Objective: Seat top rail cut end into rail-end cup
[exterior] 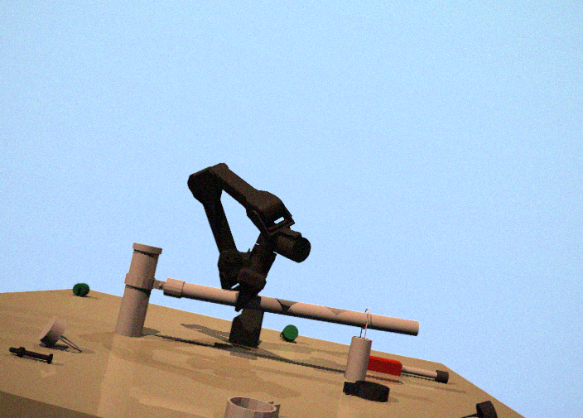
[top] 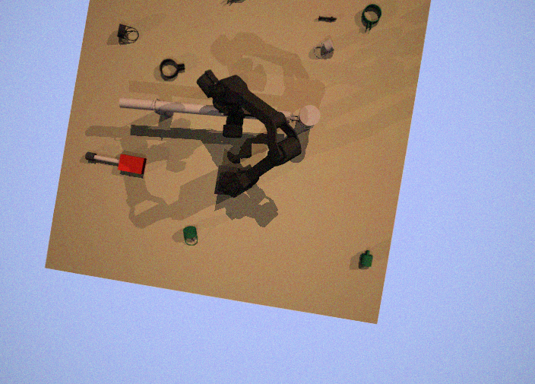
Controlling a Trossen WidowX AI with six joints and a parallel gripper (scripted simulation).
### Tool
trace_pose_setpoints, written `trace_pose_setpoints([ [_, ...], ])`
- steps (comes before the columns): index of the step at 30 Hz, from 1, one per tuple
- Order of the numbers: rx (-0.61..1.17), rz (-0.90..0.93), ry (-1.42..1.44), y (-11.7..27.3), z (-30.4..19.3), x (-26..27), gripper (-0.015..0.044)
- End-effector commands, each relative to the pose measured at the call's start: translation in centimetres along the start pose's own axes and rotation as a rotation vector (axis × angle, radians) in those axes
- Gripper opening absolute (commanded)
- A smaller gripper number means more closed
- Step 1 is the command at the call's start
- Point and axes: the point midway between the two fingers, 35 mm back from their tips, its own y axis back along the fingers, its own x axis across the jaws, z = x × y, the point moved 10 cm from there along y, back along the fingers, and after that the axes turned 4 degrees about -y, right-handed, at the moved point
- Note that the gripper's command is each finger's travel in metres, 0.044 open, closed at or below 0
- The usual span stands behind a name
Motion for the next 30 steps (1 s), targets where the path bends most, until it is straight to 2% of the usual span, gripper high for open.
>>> trace_pose_setpoints([
  [1, -0.009, 0.011, 0.001, 0.20, 0.11, 0.09, 0.0000],
  [30, 0.000, 0.000, 0.000, -0.10, 0.66, 0.21, 0.0000],
])
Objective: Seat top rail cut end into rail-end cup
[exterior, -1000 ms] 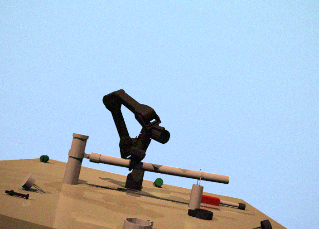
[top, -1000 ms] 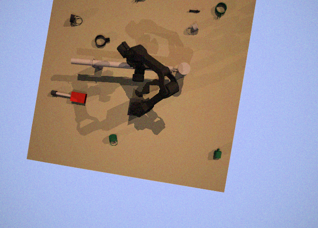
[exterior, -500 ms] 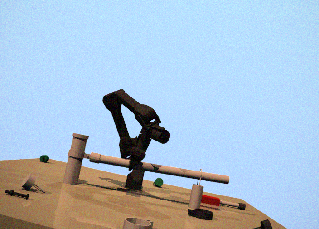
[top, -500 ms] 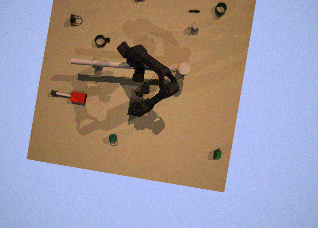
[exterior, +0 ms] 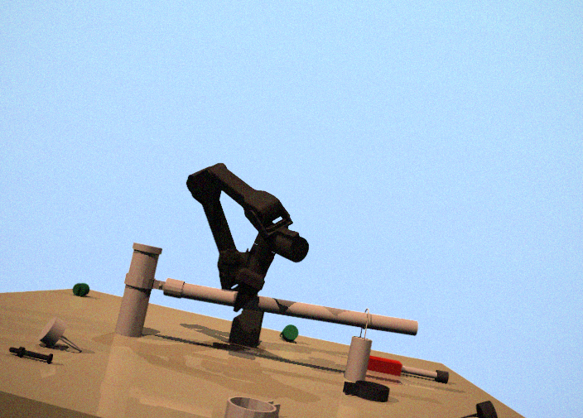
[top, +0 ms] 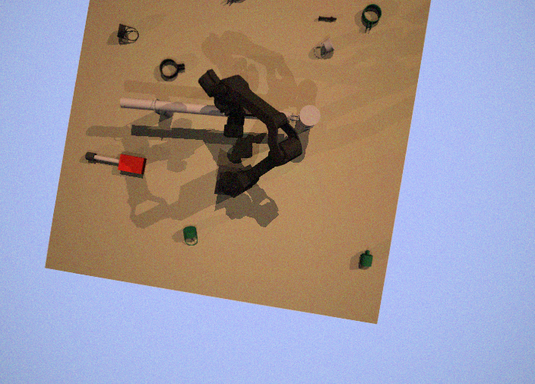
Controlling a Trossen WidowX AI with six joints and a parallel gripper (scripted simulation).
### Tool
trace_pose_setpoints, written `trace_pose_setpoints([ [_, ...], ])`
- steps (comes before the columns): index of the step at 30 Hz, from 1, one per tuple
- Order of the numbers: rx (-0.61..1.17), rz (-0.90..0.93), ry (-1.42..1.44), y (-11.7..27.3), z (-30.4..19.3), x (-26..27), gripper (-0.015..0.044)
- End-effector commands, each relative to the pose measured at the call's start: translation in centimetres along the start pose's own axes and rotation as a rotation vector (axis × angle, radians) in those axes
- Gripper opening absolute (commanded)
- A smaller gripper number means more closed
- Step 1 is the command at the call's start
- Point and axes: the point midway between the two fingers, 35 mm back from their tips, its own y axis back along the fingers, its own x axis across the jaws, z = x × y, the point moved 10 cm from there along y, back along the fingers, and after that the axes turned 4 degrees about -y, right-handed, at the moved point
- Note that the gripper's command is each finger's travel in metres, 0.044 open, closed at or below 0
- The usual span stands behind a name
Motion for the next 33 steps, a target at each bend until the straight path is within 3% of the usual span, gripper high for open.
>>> trace_pose_setpoints([
  [1, -0.006, 0.009, -0.003, 0.1, 0.4, 0.1, 0.0000],
  [33, -0.006, 0.009, -0.003, -0.1, 1.7, 0.3, 0.0000],
])
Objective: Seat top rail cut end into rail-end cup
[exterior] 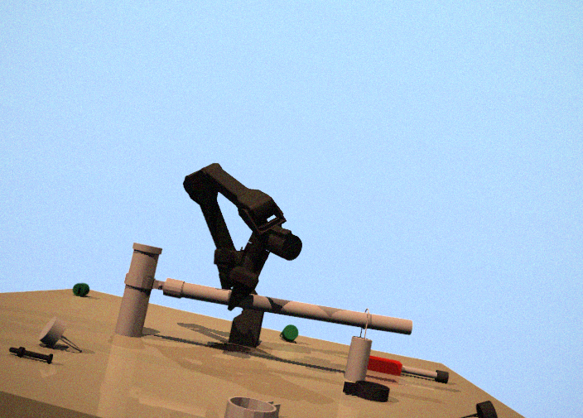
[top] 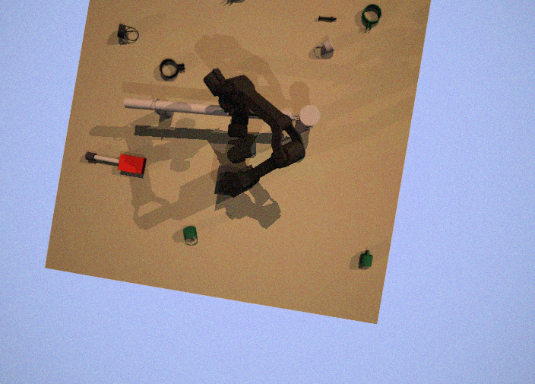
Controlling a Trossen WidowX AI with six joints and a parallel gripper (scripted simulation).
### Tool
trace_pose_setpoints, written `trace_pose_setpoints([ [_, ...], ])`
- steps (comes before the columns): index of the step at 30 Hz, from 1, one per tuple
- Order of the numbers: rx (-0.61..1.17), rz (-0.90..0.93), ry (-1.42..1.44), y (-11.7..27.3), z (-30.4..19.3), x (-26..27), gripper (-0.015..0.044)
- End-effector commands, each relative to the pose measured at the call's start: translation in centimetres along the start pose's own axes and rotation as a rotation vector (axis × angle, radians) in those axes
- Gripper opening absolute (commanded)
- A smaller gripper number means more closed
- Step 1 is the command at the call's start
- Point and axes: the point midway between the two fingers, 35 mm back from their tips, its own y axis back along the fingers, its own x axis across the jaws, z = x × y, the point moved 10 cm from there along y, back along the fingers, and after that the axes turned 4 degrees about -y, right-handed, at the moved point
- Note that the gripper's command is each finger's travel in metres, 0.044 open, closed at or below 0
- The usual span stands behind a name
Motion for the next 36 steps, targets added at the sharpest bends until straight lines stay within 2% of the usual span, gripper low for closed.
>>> trace_pose_setpoints([
  [1, -0.007, 0.011, -0.004, 0.1, 0.5, 0.0, 0.0000],
  [36, -0.002, 0.002, -0.002, -0.3, 1.3, 0.0, 0.0000],
])
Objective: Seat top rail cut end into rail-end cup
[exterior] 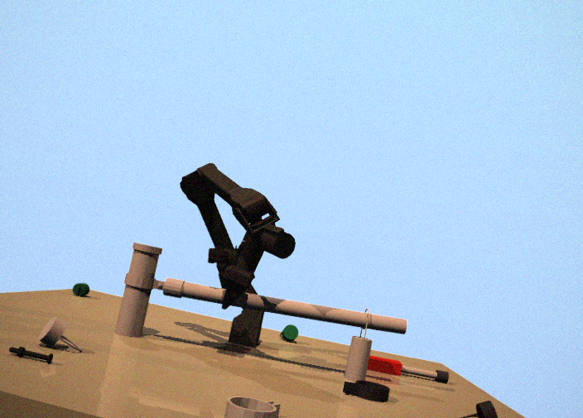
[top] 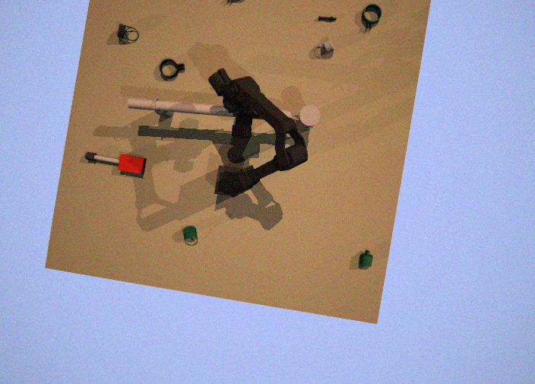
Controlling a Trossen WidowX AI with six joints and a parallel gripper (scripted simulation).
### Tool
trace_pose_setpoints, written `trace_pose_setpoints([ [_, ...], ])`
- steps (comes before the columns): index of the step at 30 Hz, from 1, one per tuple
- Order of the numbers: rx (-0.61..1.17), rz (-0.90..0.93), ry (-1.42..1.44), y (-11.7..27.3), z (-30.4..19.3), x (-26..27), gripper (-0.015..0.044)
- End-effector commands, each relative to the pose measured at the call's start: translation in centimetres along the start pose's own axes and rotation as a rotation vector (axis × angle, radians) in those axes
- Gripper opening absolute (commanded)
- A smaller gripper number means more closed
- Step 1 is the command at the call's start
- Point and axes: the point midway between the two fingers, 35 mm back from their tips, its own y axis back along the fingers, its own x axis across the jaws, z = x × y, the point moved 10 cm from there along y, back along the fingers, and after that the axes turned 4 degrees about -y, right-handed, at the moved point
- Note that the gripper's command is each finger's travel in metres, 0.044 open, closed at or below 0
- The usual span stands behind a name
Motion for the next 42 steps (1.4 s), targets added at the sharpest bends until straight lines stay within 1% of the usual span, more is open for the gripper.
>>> trace_pose_setpoints([
  [1, 0.000, 0.000, 0.000, 0.0, 0.0, 0.0, 0.0000],
  [2, 0.000, 0.000, 0.000, 0.0, 0.0, 0.0, 0.0000],
  [12, 0.000, 0.000, 0.000, 0.1, -0.1, 0.0, 0.0263],
  [19, 0.006, 0.001, 0.001, 2.1, -1.2, 0.0, 0.0440],
  [25, 0.004, 0.000, 0.001, 4.6, -2.7, -0.3, 0.0440],
  [29, 0.007, 0.010, 0.010, 4.8, -2.5, -0.3, 0.0440],
  [34, 0.008, 0.038, 0.091, 8.3, -2.8, -0.8, 0.0440],
  [42, 0.008, 0.040, 0.097, 8.6, -2.8, -0.8, 0.0440],
])
